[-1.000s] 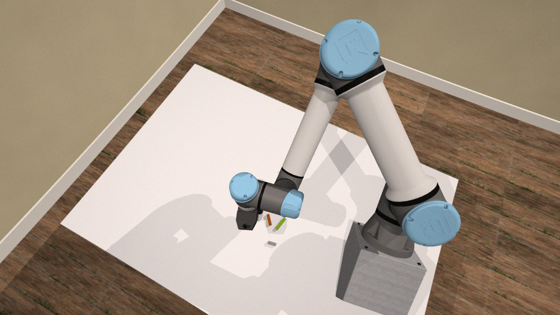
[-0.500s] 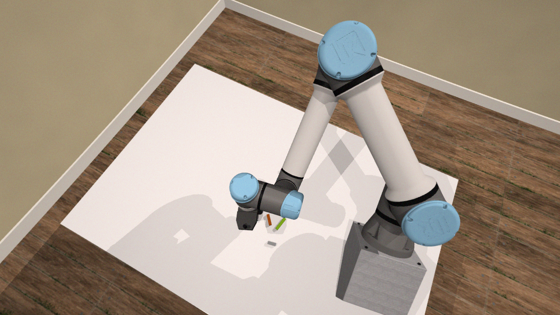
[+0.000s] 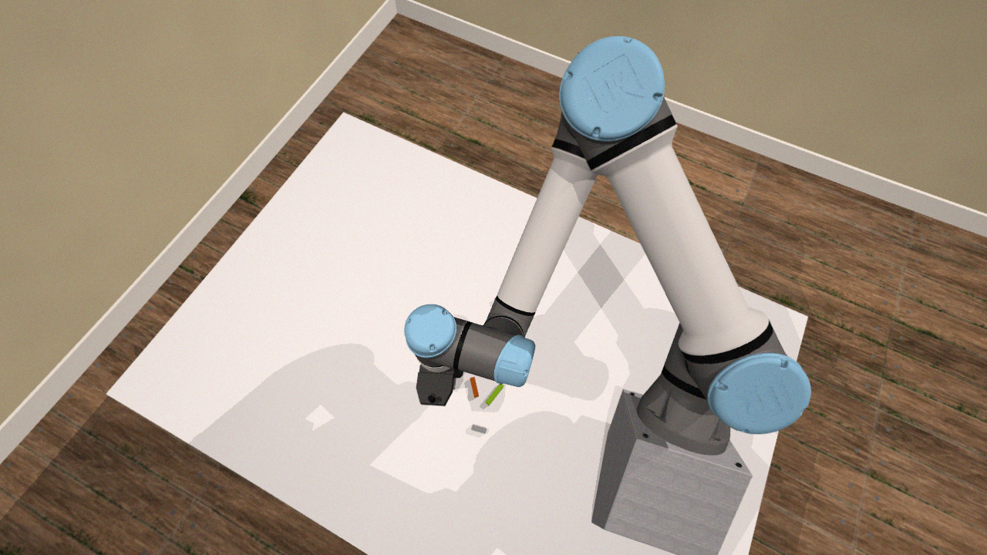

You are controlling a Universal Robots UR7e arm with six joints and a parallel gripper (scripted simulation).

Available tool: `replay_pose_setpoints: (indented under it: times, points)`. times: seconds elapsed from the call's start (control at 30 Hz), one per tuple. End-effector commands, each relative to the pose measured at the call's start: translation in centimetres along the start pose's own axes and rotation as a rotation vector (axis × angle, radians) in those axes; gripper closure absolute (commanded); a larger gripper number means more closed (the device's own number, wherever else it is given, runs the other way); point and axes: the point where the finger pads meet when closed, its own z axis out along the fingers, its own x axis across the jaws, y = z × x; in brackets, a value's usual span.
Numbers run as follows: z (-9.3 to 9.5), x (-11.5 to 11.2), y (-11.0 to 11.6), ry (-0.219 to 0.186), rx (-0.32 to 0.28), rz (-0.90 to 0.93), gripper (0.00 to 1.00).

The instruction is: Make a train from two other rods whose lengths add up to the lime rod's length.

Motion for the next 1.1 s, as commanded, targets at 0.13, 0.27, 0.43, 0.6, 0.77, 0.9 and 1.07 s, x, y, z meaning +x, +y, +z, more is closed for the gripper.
replay_pose_setpoints:
  times: [0.13, 0.27, 0.43, 0.6, 0.77, 0.9, 1.07]
  points:
    - [-0.04, 0.03, 0.01, 0.001, 0.0, 0.0, 0.46]
    - [-0.04, 0.03, 0.01, 0.001, 0.0, 0.0, 0.46]
    - [-0.04, 0.03, 0.01, 0.001, 0.0, 0.0, 0.76]
    - [-0.04, 0.03, 0.01, 0.001, 0.0, 0.0, 0.76]
    - [-0.04, 0.03, 0.01, 0.001, 0.0, 0.0, 0.76]
    - [-0.04, 0.03, 0.01, 0.001, 0.0, 0.0, 0.76]
    - [-0.04, 0.03, 0.01, 0.001, 0.0, 0.0, 0.76]
